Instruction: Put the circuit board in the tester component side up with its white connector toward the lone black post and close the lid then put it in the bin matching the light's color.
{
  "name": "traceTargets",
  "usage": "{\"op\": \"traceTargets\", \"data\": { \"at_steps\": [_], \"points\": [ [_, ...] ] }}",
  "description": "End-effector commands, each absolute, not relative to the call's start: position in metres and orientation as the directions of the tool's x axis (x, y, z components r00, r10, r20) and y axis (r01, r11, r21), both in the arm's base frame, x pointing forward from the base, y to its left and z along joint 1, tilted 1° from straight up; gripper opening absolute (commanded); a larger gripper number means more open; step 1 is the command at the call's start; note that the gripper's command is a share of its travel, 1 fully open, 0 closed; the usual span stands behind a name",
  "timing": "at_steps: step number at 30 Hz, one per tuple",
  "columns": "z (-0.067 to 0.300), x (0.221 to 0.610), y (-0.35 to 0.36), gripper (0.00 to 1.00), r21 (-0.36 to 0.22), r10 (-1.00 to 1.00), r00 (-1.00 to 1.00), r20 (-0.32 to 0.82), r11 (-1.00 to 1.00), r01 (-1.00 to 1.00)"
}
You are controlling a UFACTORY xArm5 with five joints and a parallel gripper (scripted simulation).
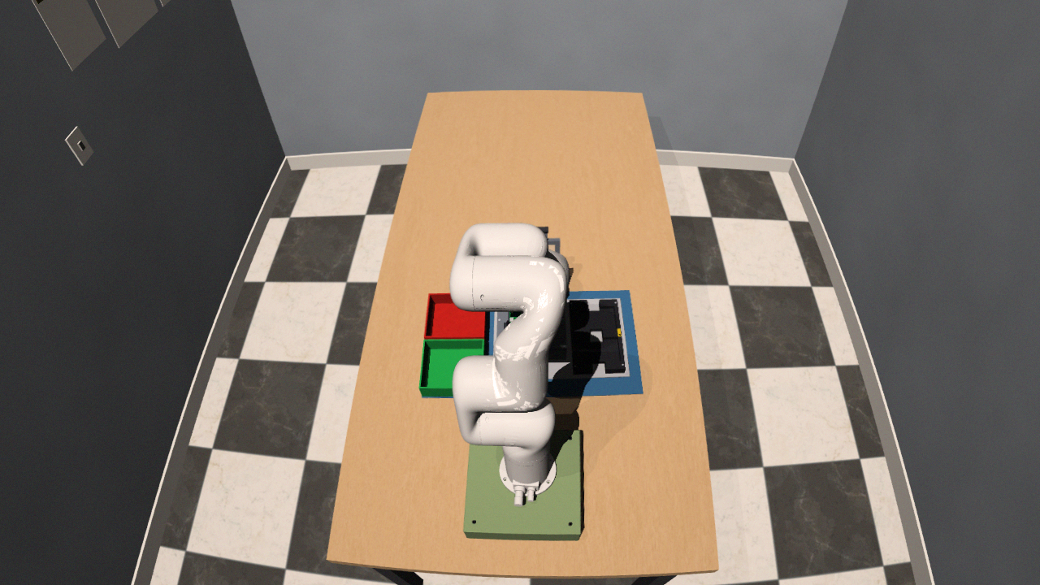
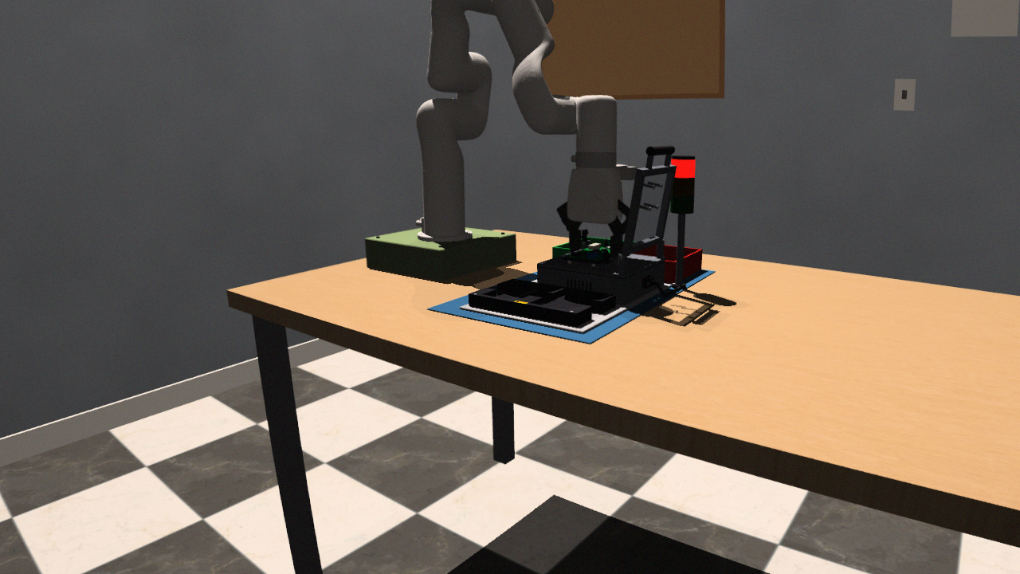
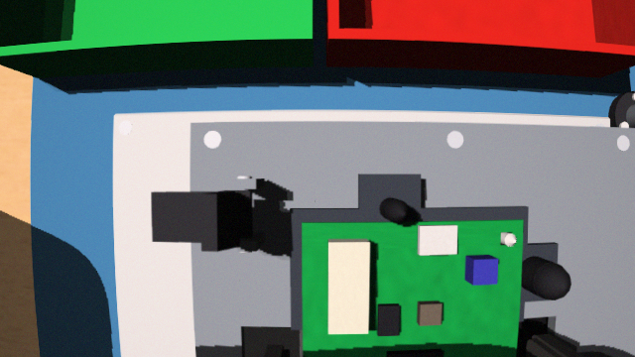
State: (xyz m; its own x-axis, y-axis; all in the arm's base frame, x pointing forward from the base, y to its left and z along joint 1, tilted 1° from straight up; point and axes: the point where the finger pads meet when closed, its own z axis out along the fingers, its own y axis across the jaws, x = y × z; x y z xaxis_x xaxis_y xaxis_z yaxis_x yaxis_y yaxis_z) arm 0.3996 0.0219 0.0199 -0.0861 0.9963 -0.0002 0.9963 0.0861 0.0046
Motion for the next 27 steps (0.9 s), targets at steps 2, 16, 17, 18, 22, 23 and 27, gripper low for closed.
{"op": "traceTargets", "data": {
  "at_steps": [2, 16, 17, 18, 22, 23, 27],
  "points": [
    [0.0209, 0.4009, 0.022, 0.89, 0.008, 0.996, -0.086, 0.0, 0.086, 0.996],
    [0.0209, 0.4009, 0.022, 0.85, 0.008, 0.996, -0.086, 0.0, 0.086, 0.996],
    [0.0209, 0.4009, 0.022, 0.85, 0.008, 0.996, -0.086, 0.0, 0.086, 0.996],
    [0.0209, 0.4009, 0.022, 0.85, 0.008, 0.996, -0.086, 0.0, 0.086, 0.996],
    [0.0209, 0.4009, 0.022, 0.85, 0.008, 0.996, -0.086, 0.0, 0.086, 0.996],
    [0.0209, 0.4009, 0.022, 0.85, 0.008, 0.996, -0.086, 0.0, 0.086, 0.996],
    [0.0209, 0.4009, 0.022, 0.85, 0.008, 0.996, -0.086, 0.0, 0.086, 0.996]
  ]
}}
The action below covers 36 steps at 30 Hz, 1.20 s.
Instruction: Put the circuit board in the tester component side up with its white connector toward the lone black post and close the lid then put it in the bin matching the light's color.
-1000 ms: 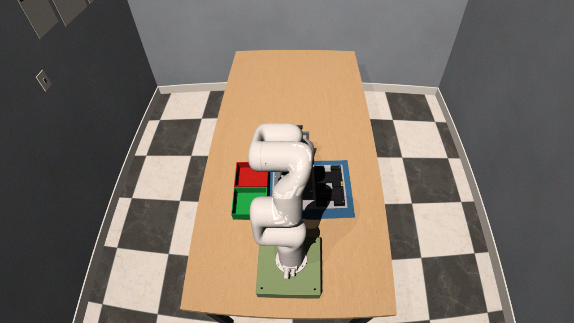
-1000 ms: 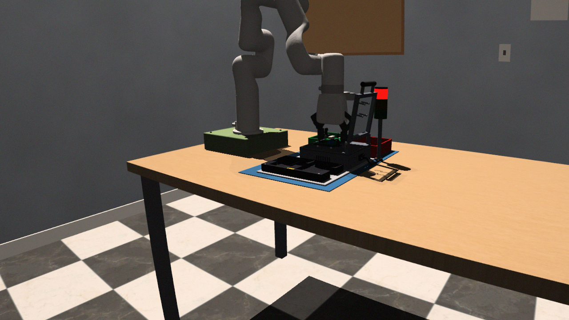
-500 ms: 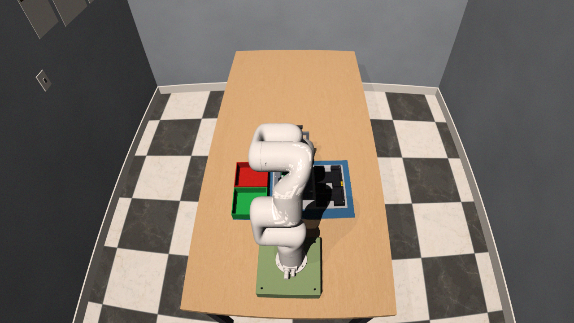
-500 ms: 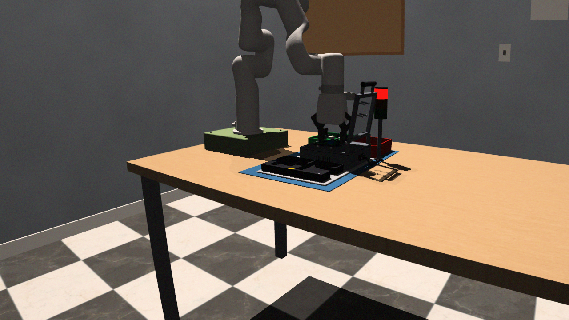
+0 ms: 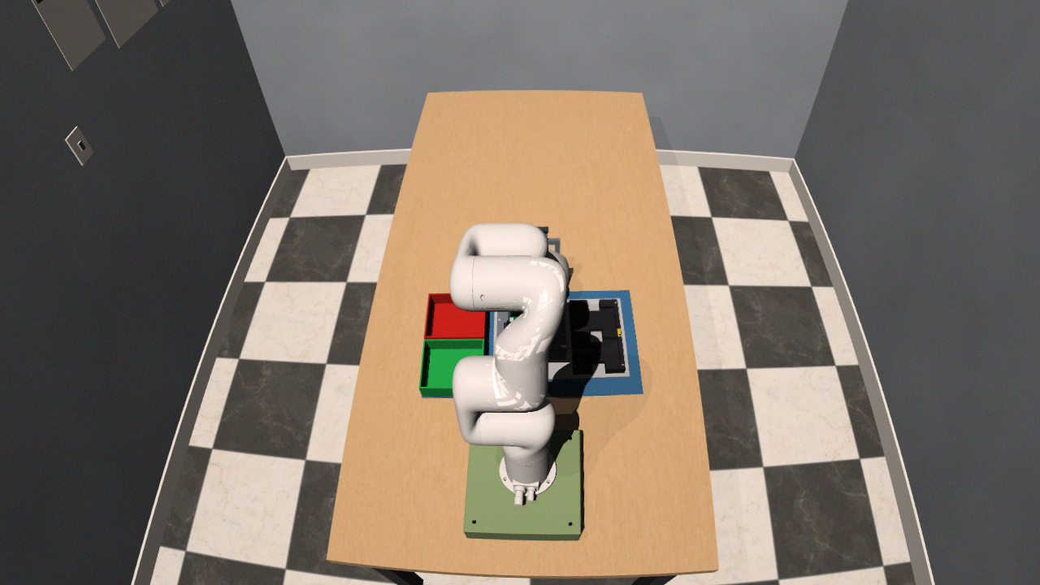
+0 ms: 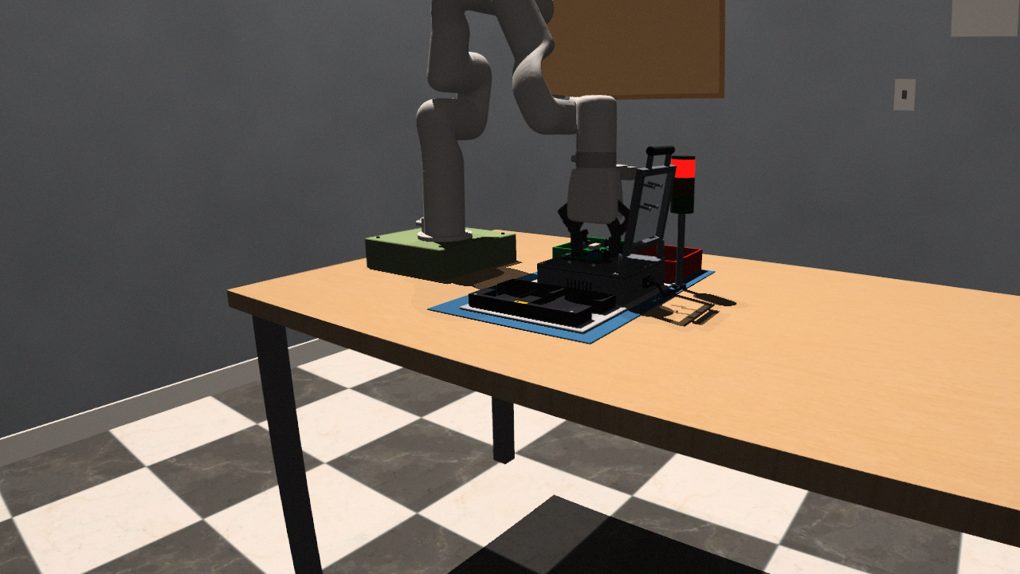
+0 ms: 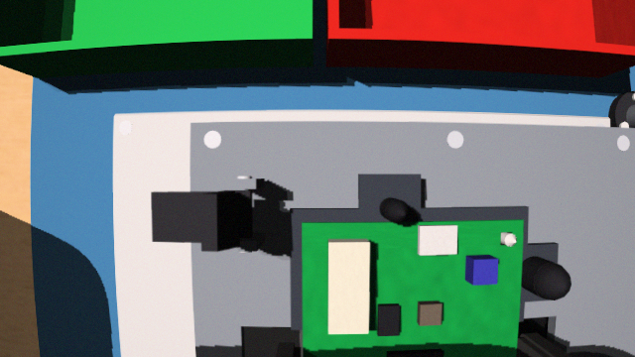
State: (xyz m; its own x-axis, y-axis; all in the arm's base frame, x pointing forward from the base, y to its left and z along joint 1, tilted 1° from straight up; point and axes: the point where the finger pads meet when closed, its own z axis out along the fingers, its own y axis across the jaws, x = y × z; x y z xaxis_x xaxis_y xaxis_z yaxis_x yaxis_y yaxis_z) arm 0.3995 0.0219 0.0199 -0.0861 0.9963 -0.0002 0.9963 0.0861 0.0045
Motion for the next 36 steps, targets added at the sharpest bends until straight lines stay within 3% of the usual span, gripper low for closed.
{"op": "traceTargets", "data": {
  "at_steps": [1, 3, 36],
  "points": [
    [0.0209, 0.4009, 0.022, 0.85, 0.008, 0.996, -0.086, 0.0, 0.086, 0.996],
    [0.0209, 0.4009, 0.022, 0.82, 0.008, 0.996, -0.086, 0.0, 0.086, 0.996],
    [0.0209, 0.4009, 0.022, 0.79, 0.008, 0.996, -0.086, 0.0, 0.086, 0.996]
  ]
}}
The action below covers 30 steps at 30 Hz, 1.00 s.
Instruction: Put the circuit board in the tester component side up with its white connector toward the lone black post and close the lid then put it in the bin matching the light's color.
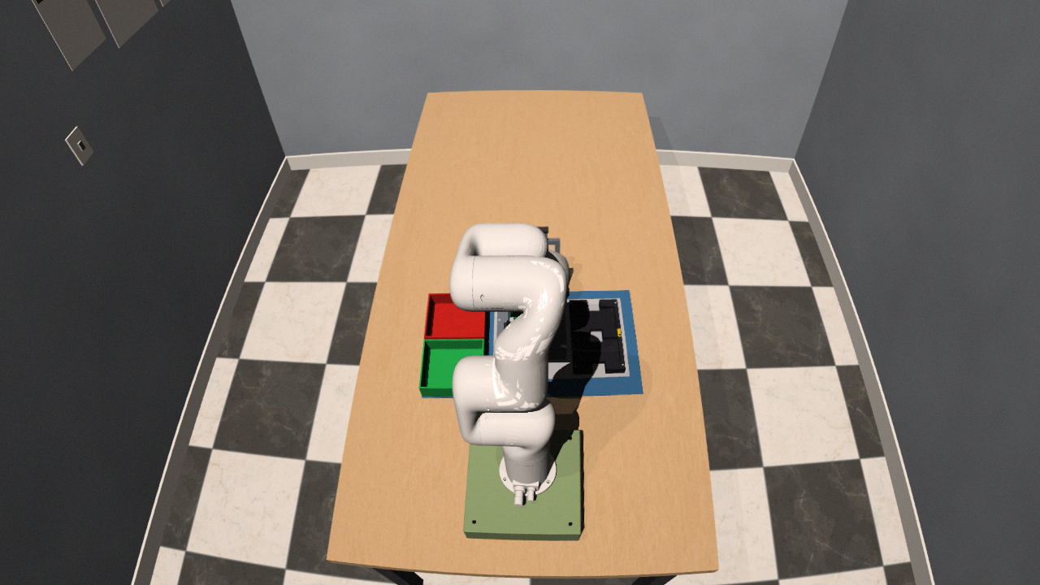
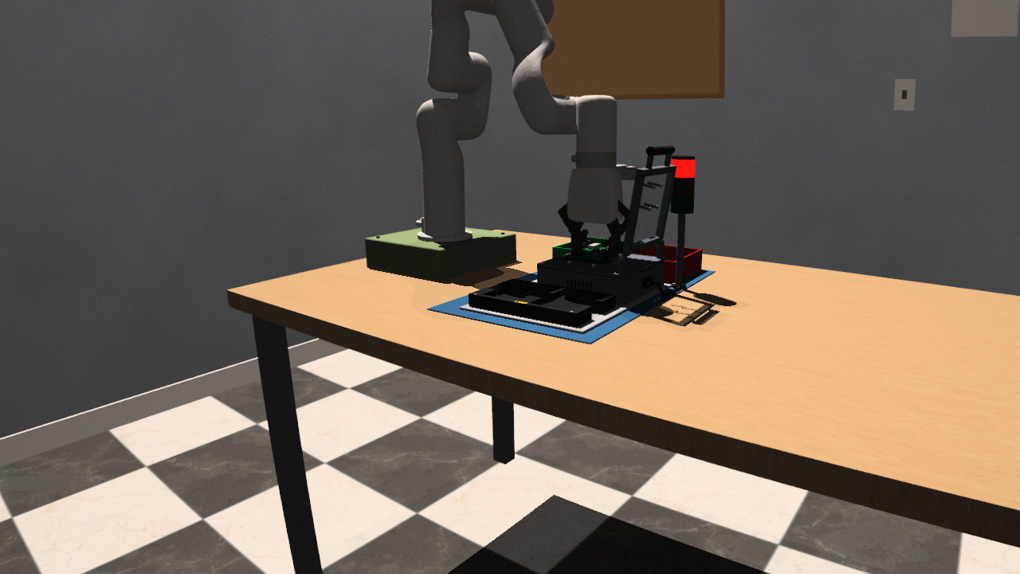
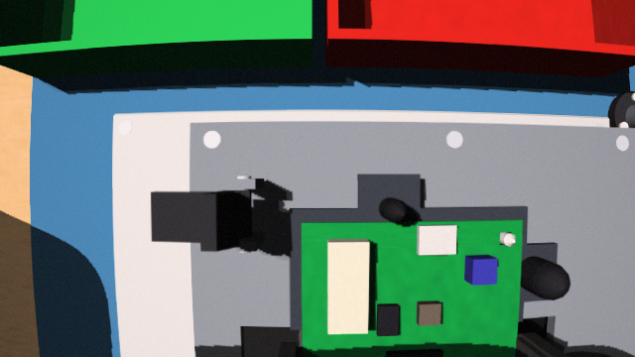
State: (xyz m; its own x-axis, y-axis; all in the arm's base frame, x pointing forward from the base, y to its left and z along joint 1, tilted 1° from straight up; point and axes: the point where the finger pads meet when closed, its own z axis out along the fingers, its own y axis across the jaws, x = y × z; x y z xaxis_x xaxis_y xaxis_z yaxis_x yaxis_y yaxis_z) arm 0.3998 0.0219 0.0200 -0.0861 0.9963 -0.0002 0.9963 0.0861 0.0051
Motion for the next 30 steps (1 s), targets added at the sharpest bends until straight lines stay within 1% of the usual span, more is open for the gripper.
{"op": "traceTargets", "data": {
  "at_steps": [1, 30],
  "points": [
    [0.0209, 0.4009, 0.022, 0.79, 0.008, 0.996, -0.086, 0.0, 0.086, 0.996],
    [0.0249, 0.4008, 0.022, 0.79, 0.008, 0.996, -0.086, 0.0, 0.086, 0.996]
  ]
}}
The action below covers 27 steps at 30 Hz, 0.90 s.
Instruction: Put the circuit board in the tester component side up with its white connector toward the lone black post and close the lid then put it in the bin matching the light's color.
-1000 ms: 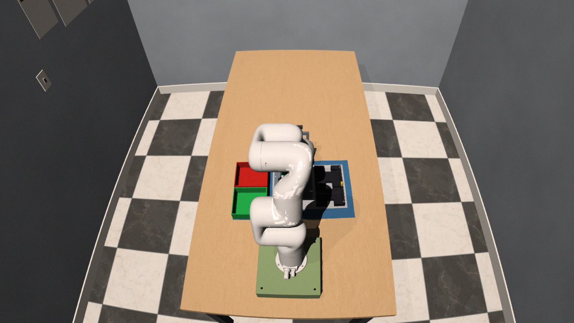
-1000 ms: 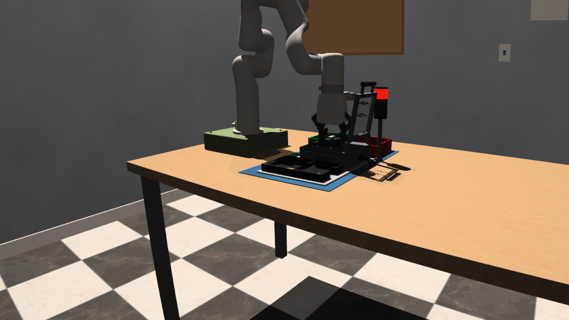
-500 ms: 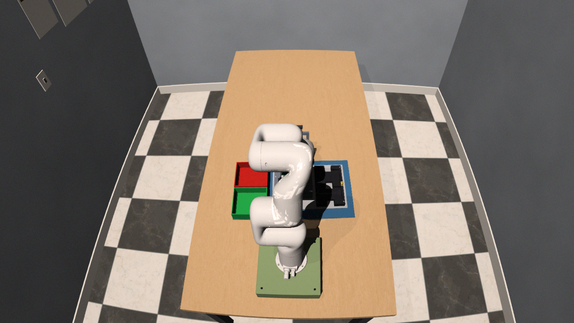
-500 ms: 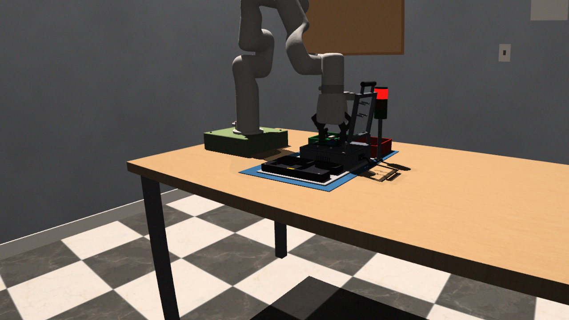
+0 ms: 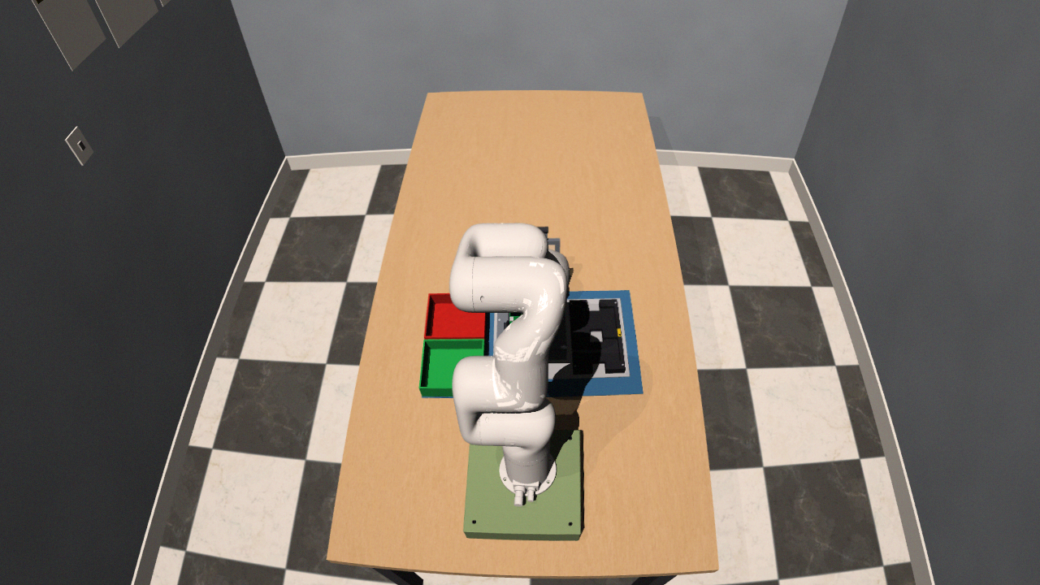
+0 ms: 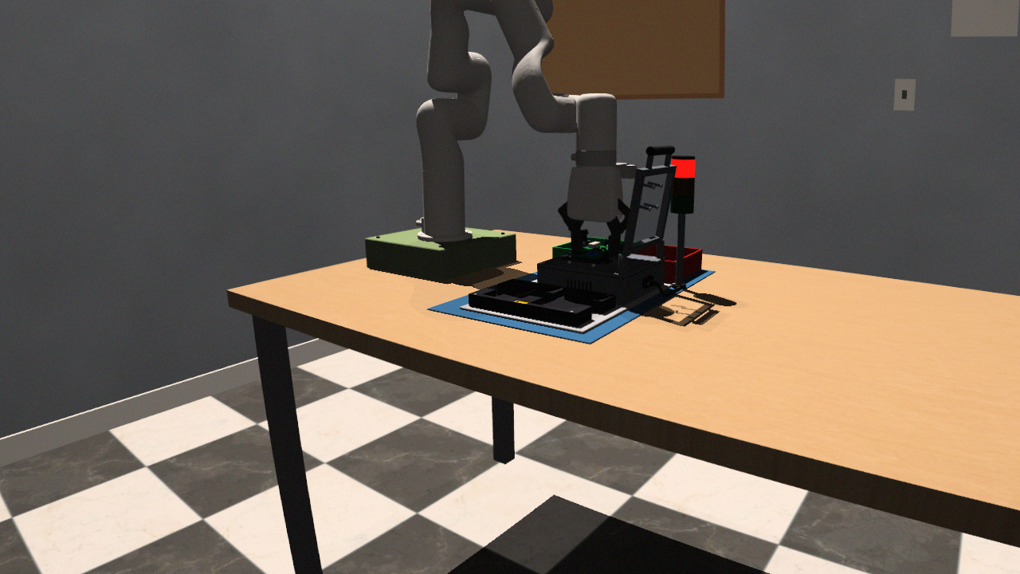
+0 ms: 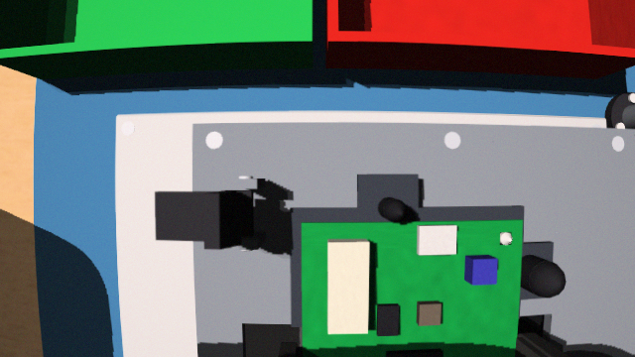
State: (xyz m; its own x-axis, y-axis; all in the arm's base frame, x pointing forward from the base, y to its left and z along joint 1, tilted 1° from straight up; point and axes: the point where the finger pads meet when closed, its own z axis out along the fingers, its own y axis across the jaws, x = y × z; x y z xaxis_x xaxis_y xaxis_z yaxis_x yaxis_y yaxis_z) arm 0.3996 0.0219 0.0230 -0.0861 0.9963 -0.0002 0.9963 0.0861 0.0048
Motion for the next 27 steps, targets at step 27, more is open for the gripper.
{"op": "traceTargets", "data": {
  "at_steps": [27],
  "points": [
    [0.0309, 0.4008, 0.0219, 0.79, 0.008, 0.996, -0.086, 0.0, 0.086, 0.996]
  ]
}}
